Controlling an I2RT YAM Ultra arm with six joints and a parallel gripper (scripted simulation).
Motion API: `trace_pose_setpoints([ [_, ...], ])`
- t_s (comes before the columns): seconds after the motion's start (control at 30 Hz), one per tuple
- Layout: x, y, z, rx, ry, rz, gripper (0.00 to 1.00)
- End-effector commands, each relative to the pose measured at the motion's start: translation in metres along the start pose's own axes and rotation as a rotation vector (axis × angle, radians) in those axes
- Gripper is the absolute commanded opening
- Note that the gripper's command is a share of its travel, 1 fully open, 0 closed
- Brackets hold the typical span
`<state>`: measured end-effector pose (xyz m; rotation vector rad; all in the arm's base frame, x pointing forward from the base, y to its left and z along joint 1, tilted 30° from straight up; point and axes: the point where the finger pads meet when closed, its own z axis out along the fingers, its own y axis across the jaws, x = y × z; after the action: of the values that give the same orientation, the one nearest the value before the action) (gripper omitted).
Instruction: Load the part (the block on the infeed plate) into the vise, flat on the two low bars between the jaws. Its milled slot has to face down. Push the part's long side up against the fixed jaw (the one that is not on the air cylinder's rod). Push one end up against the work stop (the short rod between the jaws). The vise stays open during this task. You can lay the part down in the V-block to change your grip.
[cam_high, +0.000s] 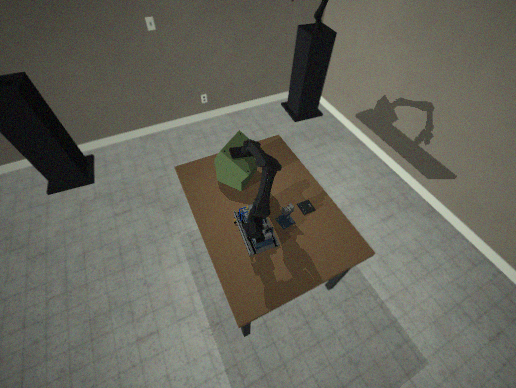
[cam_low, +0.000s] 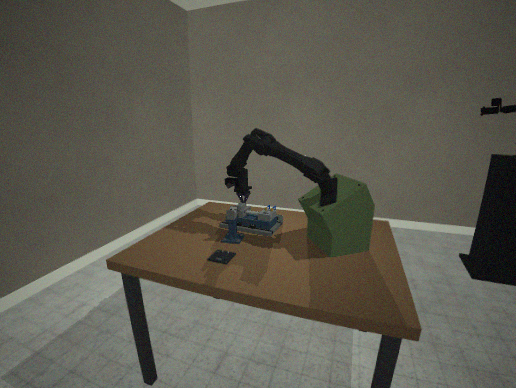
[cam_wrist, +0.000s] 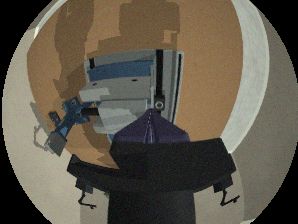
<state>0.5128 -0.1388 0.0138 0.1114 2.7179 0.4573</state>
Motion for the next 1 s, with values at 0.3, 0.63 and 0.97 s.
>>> trace_pose_setpoints([
  [0.3,-0.009,0.0039,-0.0173,0.009,-0.044,-0.002,0.0],
  [0.63,-0.011,0.0071,-0.0184,0.011,-0.048,-0.005,0.0],
  [0.97,-0.0091,0.0104,-0.0167,0.008,-0.043,-0.004,0.0],
])
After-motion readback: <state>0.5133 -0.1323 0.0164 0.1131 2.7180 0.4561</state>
